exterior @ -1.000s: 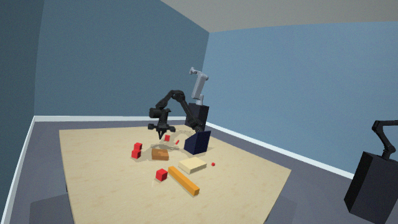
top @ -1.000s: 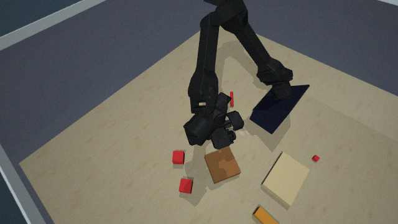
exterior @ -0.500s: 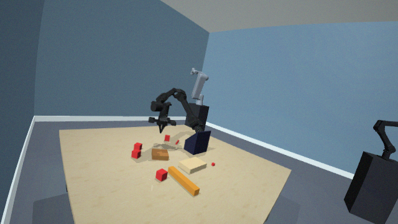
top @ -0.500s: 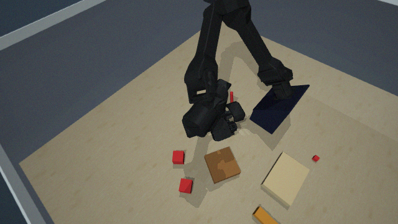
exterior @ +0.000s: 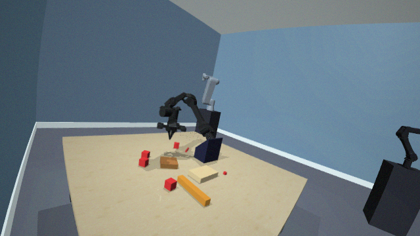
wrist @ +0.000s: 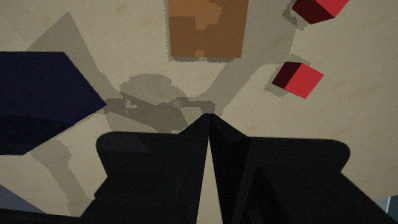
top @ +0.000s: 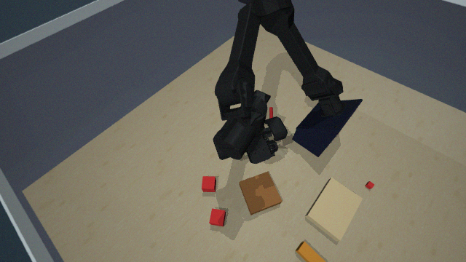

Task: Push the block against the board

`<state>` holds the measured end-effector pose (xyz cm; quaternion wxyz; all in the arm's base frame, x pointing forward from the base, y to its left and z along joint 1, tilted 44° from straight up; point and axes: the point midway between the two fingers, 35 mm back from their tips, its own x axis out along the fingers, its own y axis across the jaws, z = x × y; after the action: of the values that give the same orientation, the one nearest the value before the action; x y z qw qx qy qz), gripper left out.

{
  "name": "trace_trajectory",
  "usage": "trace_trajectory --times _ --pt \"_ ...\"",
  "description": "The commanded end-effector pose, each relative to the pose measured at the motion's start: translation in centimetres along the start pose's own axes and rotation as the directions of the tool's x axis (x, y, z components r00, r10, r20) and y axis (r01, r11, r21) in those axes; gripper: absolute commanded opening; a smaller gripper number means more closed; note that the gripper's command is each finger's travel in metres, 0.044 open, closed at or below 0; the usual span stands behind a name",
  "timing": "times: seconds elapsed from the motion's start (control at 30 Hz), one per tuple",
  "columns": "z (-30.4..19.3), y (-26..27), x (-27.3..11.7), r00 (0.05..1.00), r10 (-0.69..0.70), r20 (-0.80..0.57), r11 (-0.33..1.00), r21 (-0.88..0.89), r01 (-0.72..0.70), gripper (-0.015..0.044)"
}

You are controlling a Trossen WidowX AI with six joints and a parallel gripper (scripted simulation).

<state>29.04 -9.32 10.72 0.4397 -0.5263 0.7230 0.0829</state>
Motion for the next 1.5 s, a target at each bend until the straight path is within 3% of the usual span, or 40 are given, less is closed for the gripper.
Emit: trace_trajectory --times 0.0,0.53,0.83,1.13,1.3,1.47 --pt "0.0 0.1 0.0 1.000 0.004 0.002 1.000 0.004 -0.004 0.0000" --pt "0.2 -0.1 0.0 1.000 0.001 0.001 1.000 -0.004 -0.001 0.0000" --pt "11.8 -1.1 2.1 1.000 0.004 0.014 0.976 -0.218 0.000 0.0000" --pt "24.1 2.7 6.5 1.000 0.003 0.014 0.901 -0.433 0.003 0.0000" --pt "25.0 3.2 7.2 1.000 0.003 0.014 0.894 -0.448 0.003 0.0000" --pt "25.0 3.1 12.4 1.000 0.002 0.011 0.894 -0.448 0.003 0.0000"
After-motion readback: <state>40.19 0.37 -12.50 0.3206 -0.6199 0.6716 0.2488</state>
